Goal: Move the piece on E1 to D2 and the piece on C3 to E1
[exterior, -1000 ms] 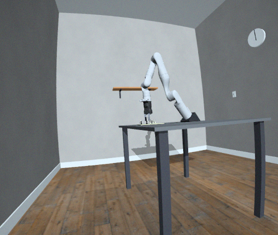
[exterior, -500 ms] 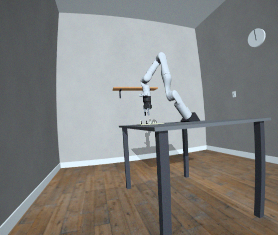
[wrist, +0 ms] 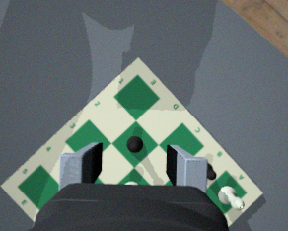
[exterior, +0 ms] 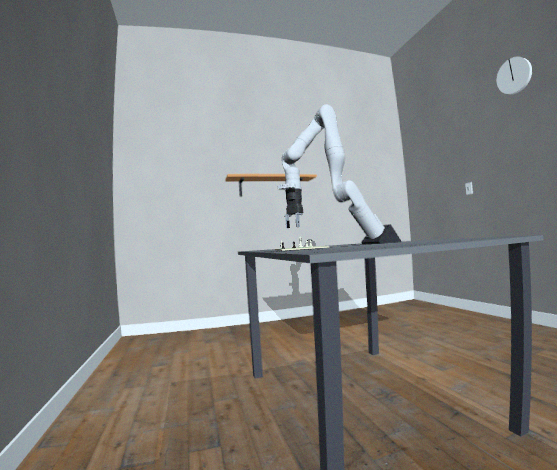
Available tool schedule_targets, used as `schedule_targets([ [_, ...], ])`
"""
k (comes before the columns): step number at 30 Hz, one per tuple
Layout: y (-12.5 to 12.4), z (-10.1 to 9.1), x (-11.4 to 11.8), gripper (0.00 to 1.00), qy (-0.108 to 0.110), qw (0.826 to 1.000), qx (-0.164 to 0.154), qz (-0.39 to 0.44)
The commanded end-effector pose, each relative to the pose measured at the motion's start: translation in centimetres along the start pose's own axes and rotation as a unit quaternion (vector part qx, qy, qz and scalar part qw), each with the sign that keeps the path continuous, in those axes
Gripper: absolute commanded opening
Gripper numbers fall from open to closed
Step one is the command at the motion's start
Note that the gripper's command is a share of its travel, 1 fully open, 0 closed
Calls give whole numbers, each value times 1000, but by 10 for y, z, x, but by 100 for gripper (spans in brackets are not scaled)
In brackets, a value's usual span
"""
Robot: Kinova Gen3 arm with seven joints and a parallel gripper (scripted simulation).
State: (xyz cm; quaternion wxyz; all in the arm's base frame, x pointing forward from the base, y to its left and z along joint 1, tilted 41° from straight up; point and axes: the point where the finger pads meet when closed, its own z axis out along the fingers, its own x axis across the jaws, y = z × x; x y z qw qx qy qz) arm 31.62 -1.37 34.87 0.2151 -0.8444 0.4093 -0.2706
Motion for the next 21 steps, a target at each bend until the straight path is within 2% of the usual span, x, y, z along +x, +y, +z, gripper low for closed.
schedule_targets([
  [1,0,-1,0,100,1,1000,1,0],
  [21,0,-1,0,100,0,1000,1,-3],
])
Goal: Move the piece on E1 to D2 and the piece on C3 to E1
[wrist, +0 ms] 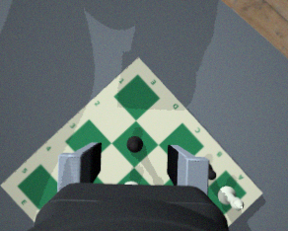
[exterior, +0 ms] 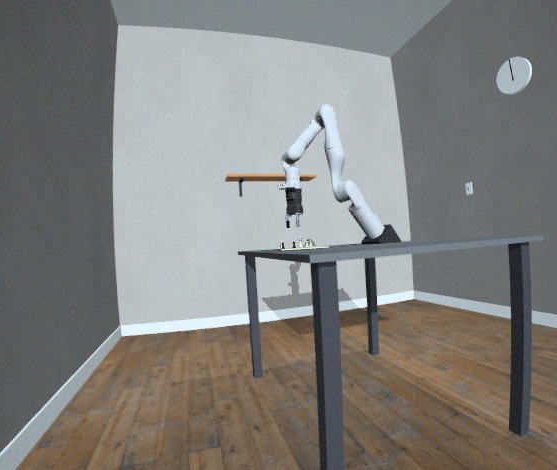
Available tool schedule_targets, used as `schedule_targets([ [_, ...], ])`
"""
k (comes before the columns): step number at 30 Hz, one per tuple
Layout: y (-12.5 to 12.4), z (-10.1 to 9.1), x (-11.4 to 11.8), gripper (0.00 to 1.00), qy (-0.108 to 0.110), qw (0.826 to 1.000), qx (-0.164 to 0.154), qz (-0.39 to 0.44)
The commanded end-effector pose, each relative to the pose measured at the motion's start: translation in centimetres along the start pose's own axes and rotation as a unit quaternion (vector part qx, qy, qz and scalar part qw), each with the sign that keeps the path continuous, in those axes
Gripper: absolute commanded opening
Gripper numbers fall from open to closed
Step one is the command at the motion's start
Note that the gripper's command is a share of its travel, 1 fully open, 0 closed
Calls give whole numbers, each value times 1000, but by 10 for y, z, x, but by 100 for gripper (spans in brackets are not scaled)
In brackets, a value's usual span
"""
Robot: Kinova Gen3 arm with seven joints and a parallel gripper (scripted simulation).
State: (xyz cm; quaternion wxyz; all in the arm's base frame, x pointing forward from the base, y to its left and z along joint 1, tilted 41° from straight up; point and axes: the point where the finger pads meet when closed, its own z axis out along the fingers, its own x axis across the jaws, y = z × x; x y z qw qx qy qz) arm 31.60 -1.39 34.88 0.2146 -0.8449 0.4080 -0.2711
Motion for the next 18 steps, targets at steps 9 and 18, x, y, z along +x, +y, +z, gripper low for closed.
schedule_targets([
  [9,0,-2,-4,100,-2,999,0,-36],
  [18,4,-6,-17,100,-10,987,-2,-162],
])
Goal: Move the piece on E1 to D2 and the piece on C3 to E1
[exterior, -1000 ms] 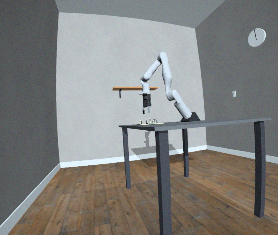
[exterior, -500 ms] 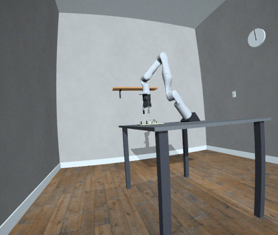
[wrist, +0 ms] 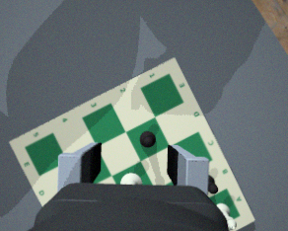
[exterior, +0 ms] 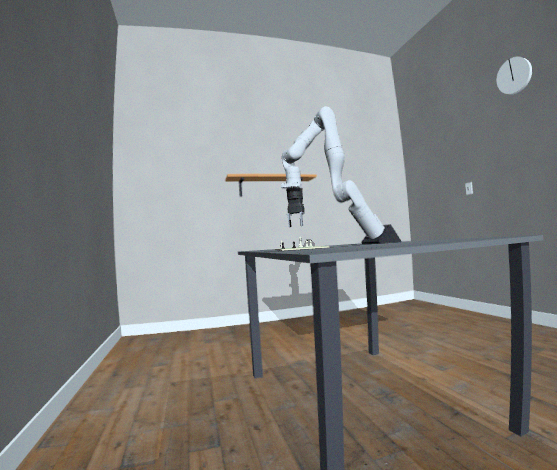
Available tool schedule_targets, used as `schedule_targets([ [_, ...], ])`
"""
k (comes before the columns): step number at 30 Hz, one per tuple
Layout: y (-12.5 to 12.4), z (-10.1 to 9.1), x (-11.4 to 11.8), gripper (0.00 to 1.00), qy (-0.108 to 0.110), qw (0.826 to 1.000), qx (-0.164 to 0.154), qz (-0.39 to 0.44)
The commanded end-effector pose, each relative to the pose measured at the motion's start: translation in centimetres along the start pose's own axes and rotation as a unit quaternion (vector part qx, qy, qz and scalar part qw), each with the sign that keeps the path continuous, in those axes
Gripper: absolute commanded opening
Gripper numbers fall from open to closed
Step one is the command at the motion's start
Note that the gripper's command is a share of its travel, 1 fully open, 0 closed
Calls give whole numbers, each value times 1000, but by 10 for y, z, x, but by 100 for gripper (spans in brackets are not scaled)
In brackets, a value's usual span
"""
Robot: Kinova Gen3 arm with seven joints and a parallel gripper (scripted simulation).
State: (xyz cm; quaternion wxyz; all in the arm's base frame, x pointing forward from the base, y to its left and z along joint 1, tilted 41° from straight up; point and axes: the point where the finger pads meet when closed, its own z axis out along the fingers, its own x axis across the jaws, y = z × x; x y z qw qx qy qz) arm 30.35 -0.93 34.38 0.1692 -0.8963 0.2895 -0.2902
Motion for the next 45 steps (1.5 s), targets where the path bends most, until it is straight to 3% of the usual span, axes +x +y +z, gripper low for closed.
schedule_targets([
  [1,-4,-3,-6,100,-4,999,8,-45],
  [4,-3,-5,-12,100,-7,994,7,-110],
  [6,-3,-5,-12,100,-7,994,7,-110],
  [11,2,-9,-21,100,-10,972,7,-234],
  [16,9,-12,-27,100,-11,930,8,-366],
  [21,18,-14,-30,100,-10,869,8,-494],
  [23,18,-14,-30,100,-10,869,8,-494],
  [31,33,-15,-25,100,-3,749,7,-663],
  [38,42,-14,-16,100,4,648,4,-761],
  [40,42,-14,-16,100,4,648,4,-761],
  [45,45,-13,-10,100,8,595,2,-804],
])
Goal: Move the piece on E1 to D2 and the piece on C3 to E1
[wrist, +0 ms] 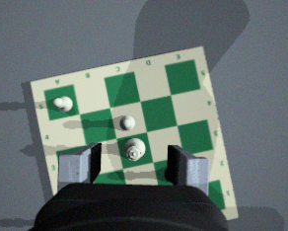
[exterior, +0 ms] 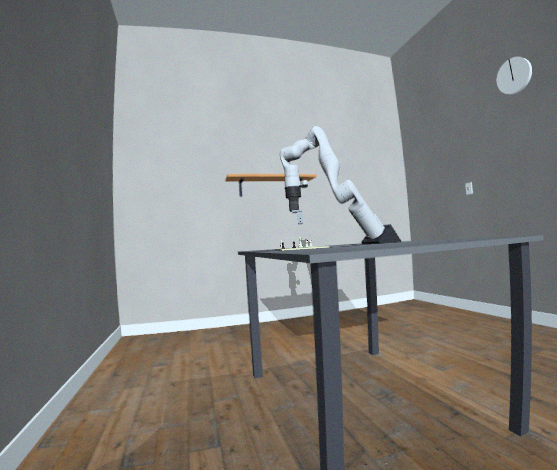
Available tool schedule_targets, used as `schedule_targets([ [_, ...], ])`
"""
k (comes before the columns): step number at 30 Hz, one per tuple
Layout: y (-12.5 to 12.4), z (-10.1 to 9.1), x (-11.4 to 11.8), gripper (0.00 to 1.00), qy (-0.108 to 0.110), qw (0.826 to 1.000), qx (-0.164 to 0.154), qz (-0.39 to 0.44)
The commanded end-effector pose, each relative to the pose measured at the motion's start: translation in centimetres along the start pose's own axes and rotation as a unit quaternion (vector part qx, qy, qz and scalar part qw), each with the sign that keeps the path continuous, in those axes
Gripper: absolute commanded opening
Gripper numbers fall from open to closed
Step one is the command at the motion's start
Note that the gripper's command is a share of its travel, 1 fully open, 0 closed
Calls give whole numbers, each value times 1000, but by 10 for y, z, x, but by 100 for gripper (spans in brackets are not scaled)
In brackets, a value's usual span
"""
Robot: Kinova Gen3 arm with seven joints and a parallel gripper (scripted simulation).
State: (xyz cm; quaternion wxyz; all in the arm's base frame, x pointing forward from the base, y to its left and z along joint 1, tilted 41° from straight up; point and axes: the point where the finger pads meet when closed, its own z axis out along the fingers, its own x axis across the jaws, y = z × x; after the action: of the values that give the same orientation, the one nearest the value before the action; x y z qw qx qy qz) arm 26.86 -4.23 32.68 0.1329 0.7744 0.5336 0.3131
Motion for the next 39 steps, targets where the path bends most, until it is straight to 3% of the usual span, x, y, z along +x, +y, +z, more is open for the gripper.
schedule_targets([
  [1,1,0,2,100,8,1000,0,-27],
  [17,6,2,-2,100,8,997,-4,-78],
  [18,6,2,-2,79,8,997,-4,-78],
  [39,6,2,-2,79,8,997,-4,-78],
])
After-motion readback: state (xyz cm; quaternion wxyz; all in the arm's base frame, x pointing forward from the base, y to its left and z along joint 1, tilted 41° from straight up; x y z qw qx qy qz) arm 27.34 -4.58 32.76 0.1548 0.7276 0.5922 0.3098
